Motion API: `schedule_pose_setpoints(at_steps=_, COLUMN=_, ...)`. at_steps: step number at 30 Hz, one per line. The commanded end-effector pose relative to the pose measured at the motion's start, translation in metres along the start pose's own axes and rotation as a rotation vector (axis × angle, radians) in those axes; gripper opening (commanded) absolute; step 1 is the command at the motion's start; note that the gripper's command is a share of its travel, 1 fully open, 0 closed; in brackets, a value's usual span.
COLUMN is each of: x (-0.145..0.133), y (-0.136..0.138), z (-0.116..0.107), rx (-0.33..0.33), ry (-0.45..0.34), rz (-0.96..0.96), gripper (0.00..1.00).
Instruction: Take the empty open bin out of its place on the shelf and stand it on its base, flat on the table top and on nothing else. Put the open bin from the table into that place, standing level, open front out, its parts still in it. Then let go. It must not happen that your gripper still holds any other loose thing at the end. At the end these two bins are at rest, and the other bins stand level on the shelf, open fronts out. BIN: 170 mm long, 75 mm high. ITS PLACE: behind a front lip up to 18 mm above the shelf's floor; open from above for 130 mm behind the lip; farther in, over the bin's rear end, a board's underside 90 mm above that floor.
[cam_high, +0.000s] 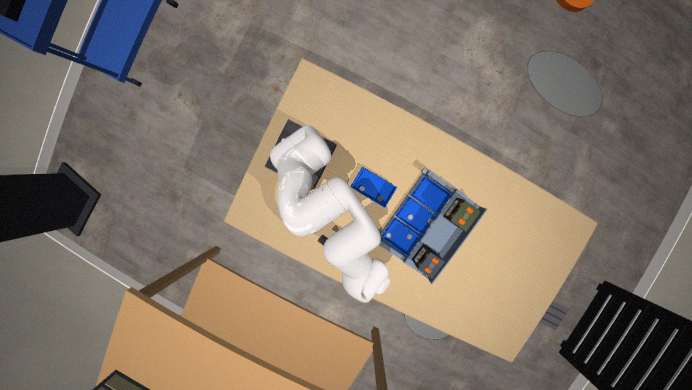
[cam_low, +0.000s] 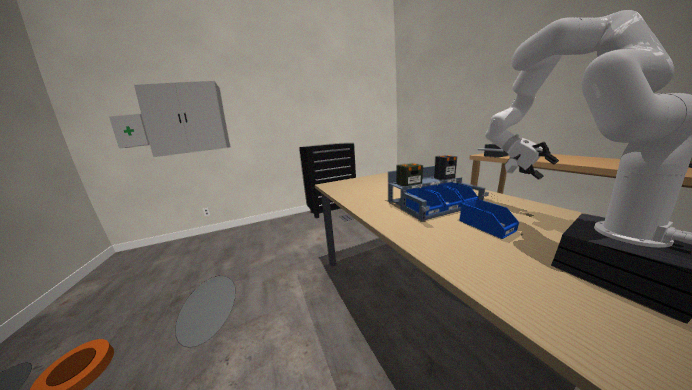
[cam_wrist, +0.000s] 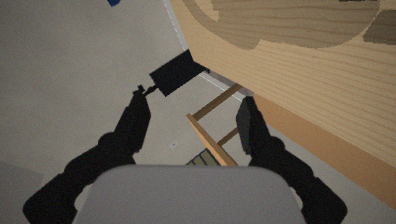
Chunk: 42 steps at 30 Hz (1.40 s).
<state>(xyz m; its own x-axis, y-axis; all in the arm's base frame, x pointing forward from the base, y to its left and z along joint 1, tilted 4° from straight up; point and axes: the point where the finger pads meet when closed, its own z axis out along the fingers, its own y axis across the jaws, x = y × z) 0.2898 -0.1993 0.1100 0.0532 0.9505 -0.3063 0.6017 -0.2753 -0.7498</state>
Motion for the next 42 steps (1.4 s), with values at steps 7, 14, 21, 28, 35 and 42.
schedule_pose_setpoints(at_steps=7, x=0.034, y=0.004, z=-0.027, rx=-0.161, ry=0.000, rz=-0.260, gripper=1.00)
schedule_pose_setpoints(at_steps=14, x=0.055, y=0.005, z=-0.042, rx=-0.249, ry=-0.014, rz=-0.408, gripper=1.00)
schedule_pose_setpoints(at_steps=21, x=0.086, y=0.003, z=-0.063, rx=-0.380, ry=-0.052, rz=-0.630, gripper=1.00)
schedule_pose_setpoints(at_steps=28, x=0.109, y=0.000, z=-0.079, rx=-0.475, ry=-0.094, rz=-0.791, gripper=1.00)
schedule_pose_setpoints(at_steps=35, x=0.141, y=-0.008, z=-0.101, rx=-0.604, ry=-0.169, rz=-1.008, gripper=1.00)
schedule_pose_setpoints(at_steps=42, x=0.170, y=-0.019, z=-0.119, rx=-0.721, ry=-0.258, rz=-1.204, gripper=1.00)
